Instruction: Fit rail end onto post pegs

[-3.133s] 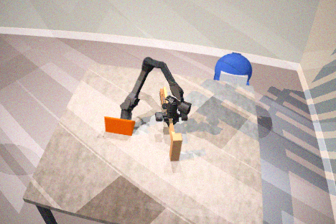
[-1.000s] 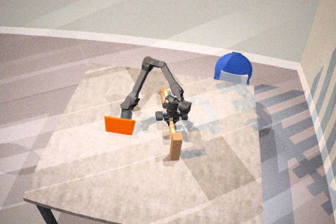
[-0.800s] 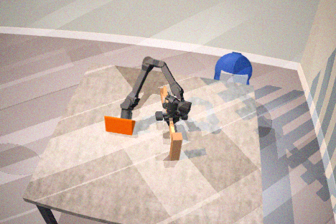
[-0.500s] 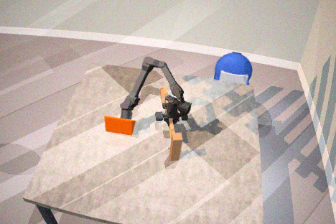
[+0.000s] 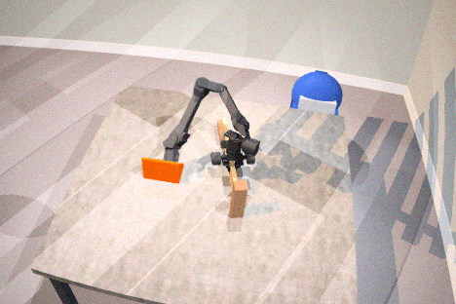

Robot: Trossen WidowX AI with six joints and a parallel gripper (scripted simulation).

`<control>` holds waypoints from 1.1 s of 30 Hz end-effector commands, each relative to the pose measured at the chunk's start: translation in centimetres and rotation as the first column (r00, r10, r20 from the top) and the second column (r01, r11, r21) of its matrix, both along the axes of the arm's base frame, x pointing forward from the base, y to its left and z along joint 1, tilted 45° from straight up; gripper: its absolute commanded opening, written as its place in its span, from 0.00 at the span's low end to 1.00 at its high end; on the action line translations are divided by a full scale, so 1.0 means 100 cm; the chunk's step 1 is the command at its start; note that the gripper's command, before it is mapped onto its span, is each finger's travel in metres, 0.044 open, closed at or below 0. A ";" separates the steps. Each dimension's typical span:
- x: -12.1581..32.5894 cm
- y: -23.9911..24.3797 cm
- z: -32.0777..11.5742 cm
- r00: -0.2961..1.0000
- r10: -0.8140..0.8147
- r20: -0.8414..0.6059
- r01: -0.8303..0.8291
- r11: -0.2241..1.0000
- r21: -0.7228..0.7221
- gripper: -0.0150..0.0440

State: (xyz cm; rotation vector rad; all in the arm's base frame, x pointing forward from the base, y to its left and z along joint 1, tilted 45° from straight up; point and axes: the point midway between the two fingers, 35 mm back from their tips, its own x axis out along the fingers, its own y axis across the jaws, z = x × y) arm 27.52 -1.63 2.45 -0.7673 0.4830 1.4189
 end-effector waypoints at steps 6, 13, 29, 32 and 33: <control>0.002 -0.004 -0.001 1.000 -0.004 0.005 0.004 1.000 0.000 0.25; 0.002 -0.005 -0.003 1.000 -0.004 0.005 0.004 1.000 -0.001 0.25; 0.003 -0.009 -0.006 1.000 -0.004 0.005 0.004 1.000 -0.001 0.25; 0.003 -0.010 -0.007 1.000 -0.004 0.005 0.004 1.000 -0.001 0.25; 0.003 -0.010 -0.007 1.000 -0.004 0.005 0.004 1.000 -0.001 0.25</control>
